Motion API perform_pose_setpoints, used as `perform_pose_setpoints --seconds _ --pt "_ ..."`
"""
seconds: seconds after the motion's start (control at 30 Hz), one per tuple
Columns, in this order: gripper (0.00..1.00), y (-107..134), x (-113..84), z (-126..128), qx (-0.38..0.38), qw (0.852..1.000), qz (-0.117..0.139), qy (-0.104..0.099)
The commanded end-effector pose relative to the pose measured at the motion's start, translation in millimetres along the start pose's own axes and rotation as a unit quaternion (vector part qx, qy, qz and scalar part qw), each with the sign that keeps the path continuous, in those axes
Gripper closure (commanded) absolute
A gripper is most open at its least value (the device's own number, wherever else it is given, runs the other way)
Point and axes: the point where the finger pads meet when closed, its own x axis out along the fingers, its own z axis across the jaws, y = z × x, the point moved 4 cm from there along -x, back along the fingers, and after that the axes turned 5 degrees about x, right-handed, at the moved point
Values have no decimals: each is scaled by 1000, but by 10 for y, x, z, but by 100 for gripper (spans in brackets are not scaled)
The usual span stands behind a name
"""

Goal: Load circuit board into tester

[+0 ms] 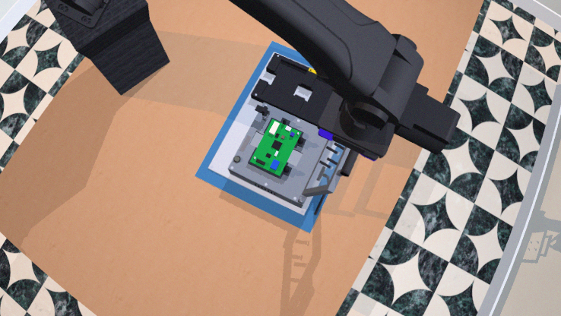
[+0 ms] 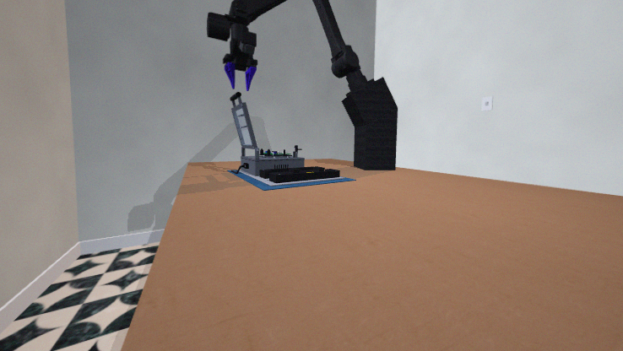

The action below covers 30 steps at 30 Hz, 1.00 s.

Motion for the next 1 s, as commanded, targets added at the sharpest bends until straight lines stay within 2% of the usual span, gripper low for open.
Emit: perform_pose_setpoints --seconds 0.0,0.3,0.97 --pt "52 -106 -180 -272 -3 1000 -7 20" --pt "52 -97 -273 -393 -1 1000 -7 29" --pt "52 -103 -254 -410 -1 999 -8 31"
